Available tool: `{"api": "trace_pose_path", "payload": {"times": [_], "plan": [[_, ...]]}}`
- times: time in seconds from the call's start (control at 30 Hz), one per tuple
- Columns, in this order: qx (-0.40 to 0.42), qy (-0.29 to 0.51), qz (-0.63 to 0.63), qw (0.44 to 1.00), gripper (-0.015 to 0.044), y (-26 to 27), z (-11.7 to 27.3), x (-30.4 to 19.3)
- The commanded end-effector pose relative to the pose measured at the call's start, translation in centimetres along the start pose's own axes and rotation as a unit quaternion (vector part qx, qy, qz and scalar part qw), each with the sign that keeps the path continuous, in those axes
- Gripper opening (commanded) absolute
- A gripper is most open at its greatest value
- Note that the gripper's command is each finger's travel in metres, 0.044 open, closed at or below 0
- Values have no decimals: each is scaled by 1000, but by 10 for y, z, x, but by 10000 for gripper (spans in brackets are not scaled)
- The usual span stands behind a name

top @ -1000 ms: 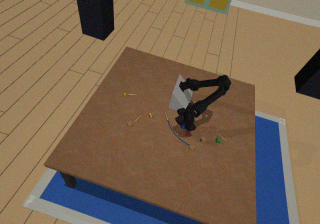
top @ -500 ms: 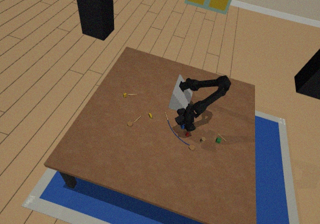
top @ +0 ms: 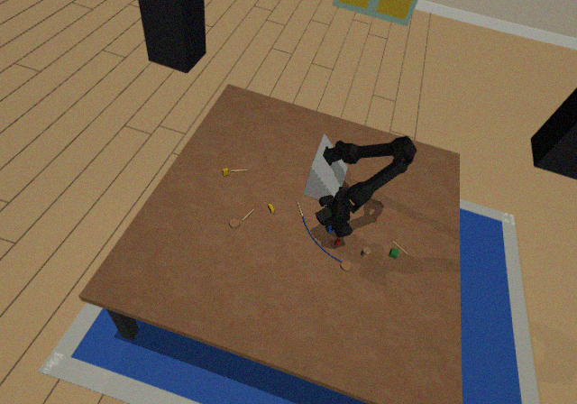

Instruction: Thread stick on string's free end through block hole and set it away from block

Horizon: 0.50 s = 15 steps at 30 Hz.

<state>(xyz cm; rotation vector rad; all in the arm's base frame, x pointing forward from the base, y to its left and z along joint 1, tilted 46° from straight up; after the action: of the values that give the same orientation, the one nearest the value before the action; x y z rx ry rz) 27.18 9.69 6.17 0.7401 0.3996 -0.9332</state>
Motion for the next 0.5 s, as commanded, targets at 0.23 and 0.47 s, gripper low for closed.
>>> {"api": "trace_pose_path", "payload": {"times": [0.23, 0.47], "plan": [[0, 0, 0, 1000, 0, 0, 3, 0], [0, 0, 0, 1000, 0, 0, 8, 0]]}}
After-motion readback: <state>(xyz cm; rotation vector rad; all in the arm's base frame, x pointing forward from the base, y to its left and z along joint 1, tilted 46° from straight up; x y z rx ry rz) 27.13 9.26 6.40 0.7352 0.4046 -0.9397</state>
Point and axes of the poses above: the point midway between the two fingers, 35 mm back from their tips, its own z axis back along the fingers, its own y axis across the jaws, x = y × z, the point moved 6 cm from there along z, back along the fingers, and after that the axes turned 8 degrees about -z, right-handed, at the moved point
